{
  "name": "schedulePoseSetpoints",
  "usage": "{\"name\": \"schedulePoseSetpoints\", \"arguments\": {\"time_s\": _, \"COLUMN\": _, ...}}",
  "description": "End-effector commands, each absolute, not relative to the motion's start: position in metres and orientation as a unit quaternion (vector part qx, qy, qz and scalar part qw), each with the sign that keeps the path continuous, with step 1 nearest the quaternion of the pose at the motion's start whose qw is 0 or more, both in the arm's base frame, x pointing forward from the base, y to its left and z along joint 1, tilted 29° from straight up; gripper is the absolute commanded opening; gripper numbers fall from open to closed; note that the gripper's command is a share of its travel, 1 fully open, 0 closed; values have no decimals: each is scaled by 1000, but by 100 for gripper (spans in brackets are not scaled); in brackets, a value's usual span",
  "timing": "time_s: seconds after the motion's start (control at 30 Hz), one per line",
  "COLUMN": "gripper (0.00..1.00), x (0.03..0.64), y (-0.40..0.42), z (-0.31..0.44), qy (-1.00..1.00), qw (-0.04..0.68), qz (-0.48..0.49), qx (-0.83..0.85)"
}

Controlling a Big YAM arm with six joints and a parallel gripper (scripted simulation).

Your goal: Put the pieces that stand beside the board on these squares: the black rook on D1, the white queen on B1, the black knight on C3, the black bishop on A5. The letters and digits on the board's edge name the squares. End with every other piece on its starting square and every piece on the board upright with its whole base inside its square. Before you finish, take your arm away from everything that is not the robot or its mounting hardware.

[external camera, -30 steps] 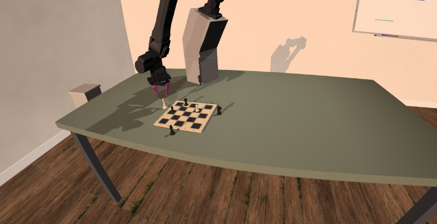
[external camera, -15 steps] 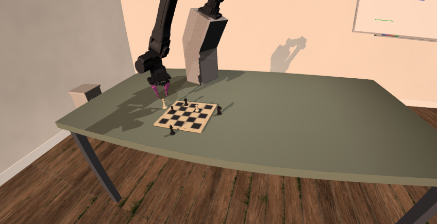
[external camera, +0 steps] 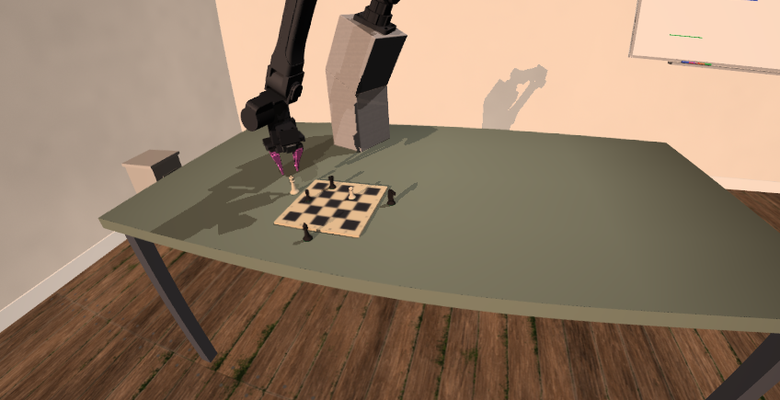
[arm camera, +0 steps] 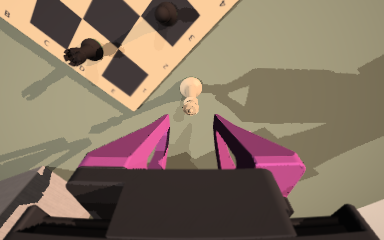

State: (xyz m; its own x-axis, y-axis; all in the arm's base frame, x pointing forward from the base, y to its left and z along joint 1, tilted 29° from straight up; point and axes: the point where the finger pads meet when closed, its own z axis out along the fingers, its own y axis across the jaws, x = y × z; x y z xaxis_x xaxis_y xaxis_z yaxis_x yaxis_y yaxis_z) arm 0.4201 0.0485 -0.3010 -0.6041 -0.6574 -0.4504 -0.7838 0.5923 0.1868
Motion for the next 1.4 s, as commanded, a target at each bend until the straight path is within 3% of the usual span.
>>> {"name": "schedulePoseSetpoints", "arguments": {"time_s": 0.0, "gripper": 40, "x": 418, "y": 42, "z": -302, "qy": 877, "qw": 172, "qz": 185, "qx": -408}}
{"name": "schedulePoseSetpoints", "arguments": {"time_s": 1.37, "gripper": 40, "x": 434, "y": 67, "z": -330, "qy": 875, "qw": 180, "qz": 182, "qx": -411}}
